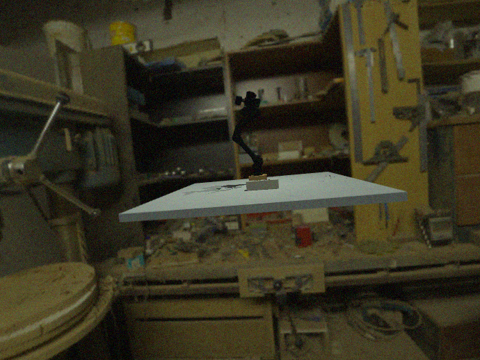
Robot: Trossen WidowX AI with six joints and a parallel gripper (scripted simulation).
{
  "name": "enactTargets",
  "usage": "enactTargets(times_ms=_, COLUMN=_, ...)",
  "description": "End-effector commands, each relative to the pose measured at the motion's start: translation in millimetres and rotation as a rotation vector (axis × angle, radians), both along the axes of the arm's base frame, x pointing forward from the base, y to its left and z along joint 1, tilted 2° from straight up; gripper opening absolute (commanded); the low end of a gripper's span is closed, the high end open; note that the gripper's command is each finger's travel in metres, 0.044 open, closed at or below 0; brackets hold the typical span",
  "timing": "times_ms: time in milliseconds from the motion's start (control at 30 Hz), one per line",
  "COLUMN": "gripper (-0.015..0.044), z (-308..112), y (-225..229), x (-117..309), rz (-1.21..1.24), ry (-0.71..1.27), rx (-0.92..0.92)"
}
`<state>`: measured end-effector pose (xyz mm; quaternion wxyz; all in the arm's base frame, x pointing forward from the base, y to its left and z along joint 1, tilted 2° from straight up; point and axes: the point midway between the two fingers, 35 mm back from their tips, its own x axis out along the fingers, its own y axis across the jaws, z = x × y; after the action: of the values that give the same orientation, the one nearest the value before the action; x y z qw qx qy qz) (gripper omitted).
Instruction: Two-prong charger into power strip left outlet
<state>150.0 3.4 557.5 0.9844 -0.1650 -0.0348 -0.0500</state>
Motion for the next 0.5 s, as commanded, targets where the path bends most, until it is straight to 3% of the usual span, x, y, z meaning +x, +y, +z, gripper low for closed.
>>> enactTargets(times_ms=0, gripper=0.0426, z=0, y=0, x=0, rz=-0.002, ry=-0.001, rx=-0.001)
enactTargets(times_ms=467, gripper=0.044, z=15, y=27, x=5, rz=-0.143, ry=-0.108, rx=-0.076)
